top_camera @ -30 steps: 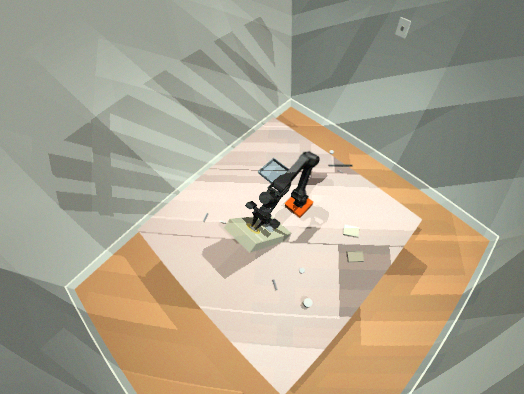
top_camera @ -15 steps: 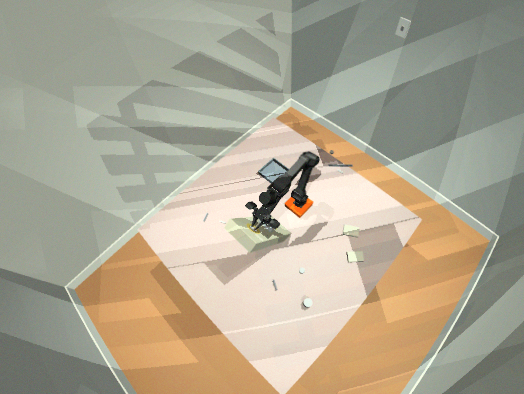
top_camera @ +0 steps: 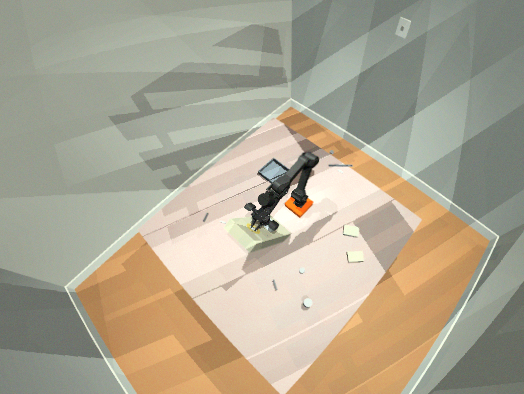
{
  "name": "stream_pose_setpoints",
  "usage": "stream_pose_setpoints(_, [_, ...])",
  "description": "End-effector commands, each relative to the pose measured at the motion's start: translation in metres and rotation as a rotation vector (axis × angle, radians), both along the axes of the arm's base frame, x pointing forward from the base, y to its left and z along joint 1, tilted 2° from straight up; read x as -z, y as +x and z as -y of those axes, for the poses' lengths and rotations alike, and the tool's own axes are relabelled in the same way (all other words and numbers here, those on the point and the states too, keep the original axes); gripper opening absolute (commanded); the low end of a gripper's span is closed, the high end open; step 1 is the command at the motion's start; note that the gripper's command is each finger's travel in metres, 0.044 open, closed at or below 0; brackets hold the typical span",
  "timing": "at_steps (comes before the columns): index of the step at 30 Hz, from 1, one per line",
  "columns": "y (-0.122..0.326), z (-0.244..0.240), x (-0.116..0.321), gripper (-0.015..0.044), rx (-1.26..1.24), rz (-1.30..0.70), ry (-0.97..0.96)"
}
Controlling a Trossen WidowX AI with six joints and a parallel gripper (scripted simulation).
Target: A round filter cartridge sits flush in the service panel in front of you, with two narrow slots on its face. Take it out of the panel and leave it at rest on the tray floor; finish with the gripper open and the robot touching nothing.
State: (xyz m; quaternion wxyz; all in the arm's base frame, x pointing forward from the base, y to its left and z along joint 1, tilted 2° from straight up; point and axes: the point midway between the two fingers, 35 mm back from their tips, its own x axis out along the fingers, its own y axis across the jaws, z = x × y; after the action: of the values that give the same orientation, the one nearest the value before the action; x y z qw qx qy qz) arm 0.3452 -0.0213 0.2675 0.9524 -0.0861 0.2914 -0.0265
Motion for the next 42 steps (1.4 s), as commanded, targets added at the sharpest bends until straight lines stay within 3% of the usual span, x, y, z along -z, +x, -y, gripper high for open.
stream_pose_setpoints(1, [0.0025,-0.0001,0.0015,0.0095,-0.005,0.001,-0.003])
stream_pose_setpoints(19, [0.0068,0.0004,0.0043,0.0095,-0.005,0.001,-0.003])
stream_pose_setpoints(32, [0.0039,0.0005,0.0030,0.0000,0.002,0.000,0.005])
stream_pose_setpoints(42, [0.0080,0.0006,0.0050,0.0000,0.164,0.032,0.252])
